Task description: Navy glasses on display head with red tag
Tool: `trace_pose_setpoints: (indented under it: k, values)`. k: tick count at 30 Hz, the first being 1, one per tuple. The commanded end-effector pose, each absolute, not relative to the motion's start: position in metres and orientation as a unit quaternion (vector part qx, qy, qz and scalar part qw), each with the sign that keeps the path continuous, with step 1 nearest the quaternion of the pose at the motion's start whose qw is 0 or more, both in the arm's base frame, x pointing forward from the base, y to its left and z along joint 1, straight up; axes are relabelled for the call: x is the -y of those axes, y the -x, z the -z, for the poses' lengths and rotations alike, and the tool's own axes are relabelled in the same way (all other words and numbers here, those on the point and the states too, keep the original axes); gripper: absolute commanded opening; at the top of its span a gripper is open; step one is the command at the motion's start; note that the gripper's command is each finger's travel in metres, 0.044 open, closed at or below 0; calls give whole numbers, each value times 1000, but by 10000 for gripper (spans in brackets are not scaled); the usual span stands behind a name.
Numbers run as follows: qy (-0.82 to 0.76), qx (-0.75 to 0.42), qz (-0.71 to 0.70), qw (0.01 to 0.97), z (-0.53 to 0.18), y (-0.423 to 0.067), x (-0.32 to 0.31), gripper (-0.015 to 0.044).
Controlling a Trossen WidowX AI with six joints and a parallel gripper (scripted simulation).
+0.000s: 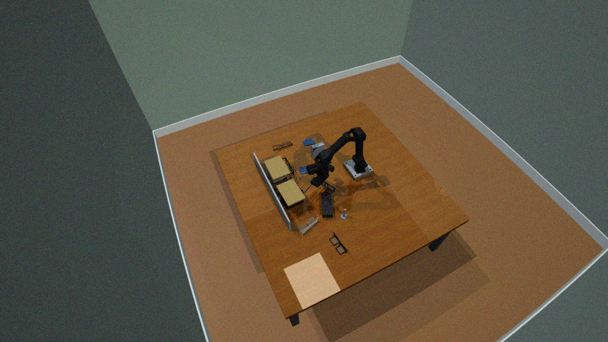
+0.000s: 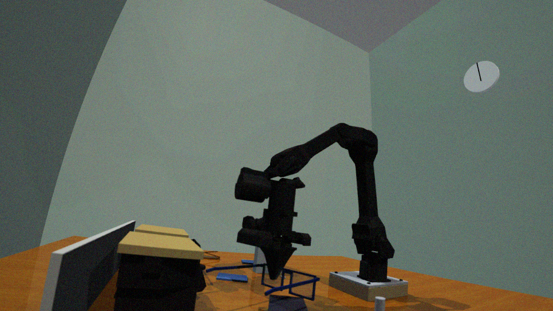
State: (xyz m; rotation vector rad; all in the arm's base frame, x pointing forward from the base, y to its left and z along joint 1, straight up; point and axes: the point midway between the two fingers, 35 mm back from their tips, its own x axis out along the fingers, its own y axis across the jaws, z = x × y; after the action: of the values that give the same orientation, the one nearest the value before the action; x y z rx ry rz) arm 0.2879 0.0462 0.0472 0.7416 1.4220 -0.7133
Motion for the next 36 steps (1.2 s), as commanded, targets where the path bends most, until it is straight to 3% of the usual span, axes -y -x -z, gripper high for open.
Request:
trace_pose_setpoints:
  k: [1, 26, 30, 36]
  values:
    - [-325, -625, 314, 636, -42, -286, -46, 0]
    - [-325, -625, 314, 636, -22, -283, -46, 0]
    - [-325, -624, 313, 638, -25, -285, -46, 105]
    - [-325, -624, 313, 638, -25, -285, -46, 108]
